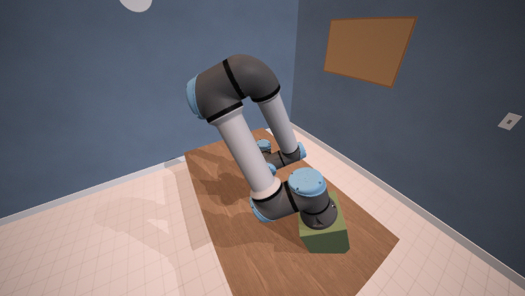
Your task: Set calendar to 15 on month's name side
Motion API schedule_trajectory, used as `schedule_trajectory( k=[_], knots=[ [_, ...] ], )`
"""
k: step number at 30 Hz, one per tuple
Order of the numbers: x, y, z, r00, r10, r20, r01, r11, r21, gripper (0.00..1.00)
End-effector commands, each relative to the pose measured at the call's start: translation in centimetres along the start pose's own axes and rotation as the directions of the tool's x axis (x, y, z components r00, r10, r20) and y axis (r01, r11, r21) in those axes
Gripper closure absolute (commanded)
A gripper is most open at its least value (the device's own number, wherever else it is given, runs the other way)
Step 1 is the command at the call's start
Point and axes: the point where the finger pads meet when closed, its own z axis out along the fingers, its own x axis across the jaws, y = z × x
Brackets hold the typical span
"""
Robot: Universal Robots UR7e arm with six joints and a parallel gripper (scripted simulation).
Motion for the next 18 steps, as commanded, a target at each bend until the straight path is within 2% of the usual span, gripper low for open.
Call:
schedule_trajectory(
  k=[1, 4, 18],
  knots=[
    [0.0, 0.0, -0.9, 1.0, -0.001, 0.001, 0.001, 1.0, 0.001, 0.43],
    [0.0, 0.0, -1.2, 1.0, -0.001, 0.001, 0.001, 1.0, 0.001, 0.43],
    [0.0, 0.0, -4.9, 1.0, -0.001, 0.001, 0.001, 1.0, 0.001, 0.43]
  ],
)
